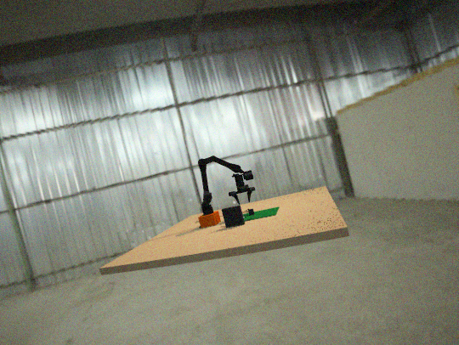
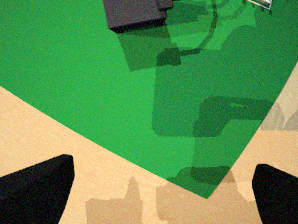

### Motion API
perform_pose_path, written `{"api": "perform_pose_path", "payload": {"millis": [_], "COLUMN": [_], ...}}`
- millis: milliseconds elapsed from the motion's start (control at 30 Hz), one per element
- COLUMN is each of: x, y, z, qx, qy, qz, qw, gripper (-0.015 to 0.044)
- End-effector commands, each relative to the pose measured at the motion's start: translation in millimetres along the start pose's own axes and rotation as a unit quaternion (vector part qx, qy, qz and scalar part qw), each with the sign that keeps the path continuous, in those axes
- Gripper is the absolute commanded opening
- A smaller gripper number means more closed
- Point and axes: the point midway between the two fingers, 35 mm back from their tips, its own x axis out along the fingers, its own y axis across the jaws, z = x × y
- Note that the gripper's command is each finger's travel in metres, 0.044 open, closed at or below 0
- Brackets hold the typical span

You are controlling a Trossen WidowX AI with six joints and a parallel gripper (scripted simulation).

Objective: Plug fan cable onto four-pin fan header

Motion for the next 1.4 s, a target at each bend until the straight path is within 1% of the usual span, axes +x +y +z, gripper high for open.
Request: {"api": "perform_pose_path", "payload": {"millis": [0,100,200,233,267,300,933,1033,1200,1233,1367], "x": [-26,-46,-67,-72,-76,-77,-74,-52,13,21,23], "y": [12,17,18,18,18,18,19,23,24,23,22], "z": [23,43,62,67,70,72,72,72,69,68,68], "qx": [0.216,0.387,0.546,0.587,0.611,0.619,0.619,0.619,0.619,0.619,0.619], "qy": [0.009,0.017,0.024,0.026,0.028,0.028,0.028,0.028,0.028,0.028,0.028], "qz": [0.007,0.009,0.008,0.008,0.007,0.007,0.007,0.007,0.007,0.007,0.007], "qw": [0.976,0.922,0.837,0.809,0.791,0.785,0.785,0.785,0.785,0.785,0.785], "gripper": [0.0440,0.0440,0.0440,0.0440,0.0440,0.0440,0.0440,0.0440,0.0440,0.0440,0.0440]}}
